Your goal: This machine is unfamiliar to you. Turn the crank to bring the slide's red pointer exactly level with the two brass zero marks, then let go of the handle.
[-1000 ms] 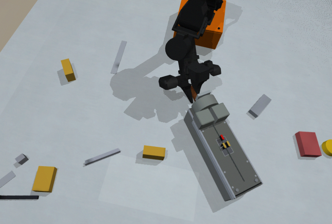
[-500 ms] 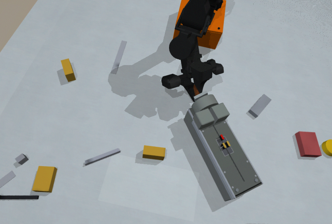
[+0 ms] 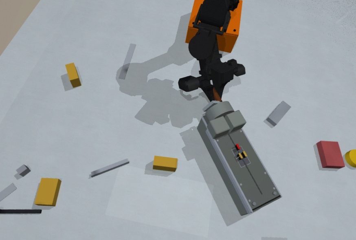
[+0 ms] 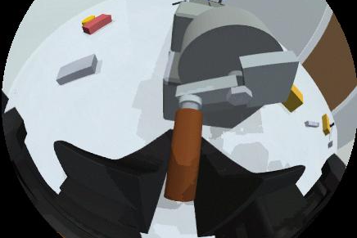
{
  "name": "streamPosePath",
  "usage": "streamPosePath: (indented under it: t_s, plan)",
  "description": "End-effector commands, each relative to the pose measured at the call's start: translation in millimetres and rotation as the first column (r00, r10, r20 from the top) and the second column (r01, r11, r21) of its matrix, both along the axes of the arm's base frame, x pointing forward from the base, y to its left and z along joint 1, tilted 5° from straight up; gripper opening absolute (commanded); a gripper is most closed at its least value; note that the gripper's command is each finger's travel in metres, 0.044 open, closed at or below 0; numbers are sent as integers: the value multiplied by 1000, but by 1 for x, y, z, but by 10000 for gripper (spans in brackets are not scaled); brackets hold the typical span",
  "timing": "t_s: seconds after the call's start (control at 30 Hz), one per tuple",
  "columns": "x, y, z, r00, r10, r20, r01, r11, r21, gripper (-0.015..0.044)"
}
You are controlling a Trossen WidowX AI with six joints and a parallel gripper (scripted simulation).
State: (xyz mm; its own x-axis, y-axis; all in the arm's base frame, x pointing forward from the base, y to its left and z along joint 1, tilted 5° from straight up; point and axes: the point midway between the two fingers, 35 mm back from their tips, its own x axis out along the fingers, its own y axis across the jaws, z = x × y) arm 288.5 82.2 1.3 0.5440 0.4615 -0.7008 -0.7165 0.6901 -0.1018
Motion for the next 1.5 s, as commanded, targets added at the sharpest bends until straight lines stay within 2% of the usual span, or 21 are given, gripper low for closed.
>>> streamPosePath:
  t_s: [0.0,1.3,1.47]
  plan:
    - [-4,4,7,1000,6,1,-6,1000,10,0]
    - [-5,4,14,1000,6,1,-6,1000,6,0]
    - [-5,4,14,1000,6,1,-6,1000,6,131]
